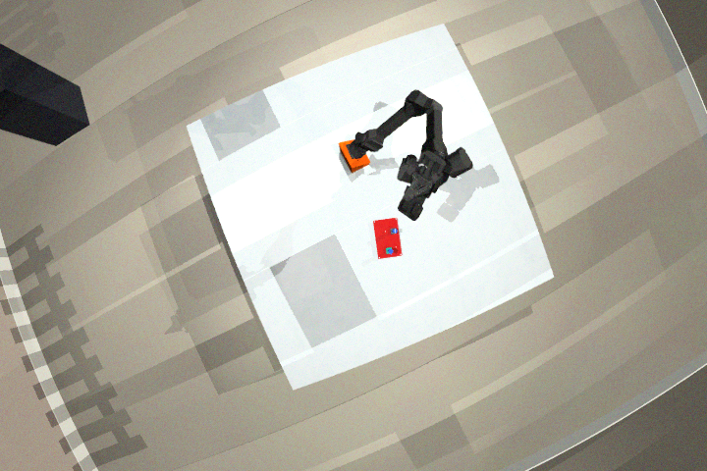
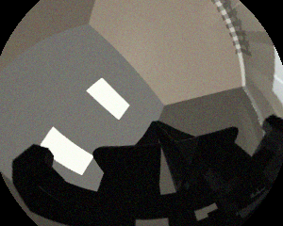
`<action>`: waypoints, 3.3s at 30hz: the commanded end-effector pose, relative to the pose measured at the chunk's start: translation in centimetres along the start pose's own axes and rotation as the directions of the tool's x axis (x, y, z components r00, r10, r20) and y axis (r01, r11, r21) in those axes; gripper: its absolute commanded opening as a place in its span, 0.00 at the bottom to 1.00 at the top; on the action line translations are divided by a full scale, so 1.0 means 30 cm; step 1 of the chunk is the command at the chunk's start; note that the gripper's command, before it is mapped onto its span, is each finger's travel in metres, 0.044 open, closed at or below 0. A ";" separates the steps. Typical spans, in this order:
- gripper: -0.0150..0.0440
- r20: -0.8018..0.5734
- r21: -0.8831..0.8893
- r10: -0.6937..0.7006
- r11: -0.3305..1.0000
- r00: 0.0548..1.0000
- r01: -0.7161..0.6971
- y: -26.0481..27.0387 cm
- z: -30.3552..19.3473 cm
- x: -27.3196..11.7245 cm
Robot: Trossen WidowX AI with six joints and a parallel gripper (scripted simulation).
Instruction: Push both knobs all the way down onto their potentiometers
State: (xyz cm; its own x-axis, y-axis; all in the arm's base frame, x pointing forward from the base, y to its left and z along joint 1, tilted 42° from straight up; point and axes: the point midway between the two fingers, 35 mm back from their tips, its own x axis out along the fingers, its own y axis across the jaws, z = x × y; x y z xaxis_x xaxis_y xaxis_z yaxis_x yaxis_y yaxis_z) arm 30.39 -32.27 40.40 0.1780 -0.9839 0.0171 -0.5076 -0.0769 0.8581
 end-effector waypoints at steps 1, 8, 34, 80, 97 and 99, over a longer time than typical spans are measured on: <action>0.25 -0.027 -0.106 -0.064 0.992 0.998 0.061 -0.063 -0.021 0.005; 0.25 -0.063 -0.307 -0.192 0.938 0.979 0.164 -0.186 -0.047 0.006; 0.25 -0.063 -0.869 -0.676 0.399 0.734 0.293 -0.649 -0.054 -0.101; 0.25 0.284 -0.896 -0.912 -0.142 -0.296 -0.422 -1.139 0.181 -0.688; 0.25 0.310 -0.856 -0.672 0.110 -0.672 -0.505 -1.132 0.231 -0.926; 0.25 0.310 -0.856 -0.669 0.112 -0.675 -0.504 -1.131 0.231 -0.928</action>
State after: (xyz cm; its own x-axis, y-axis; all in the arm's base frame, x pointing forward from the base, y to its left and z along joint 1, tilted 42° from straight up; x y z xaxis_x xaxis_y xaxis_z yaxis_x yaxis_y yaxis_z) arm 36.90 -3.79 7.15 -0.0330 0.6471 -0.7617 0.5870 0.6293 0.5093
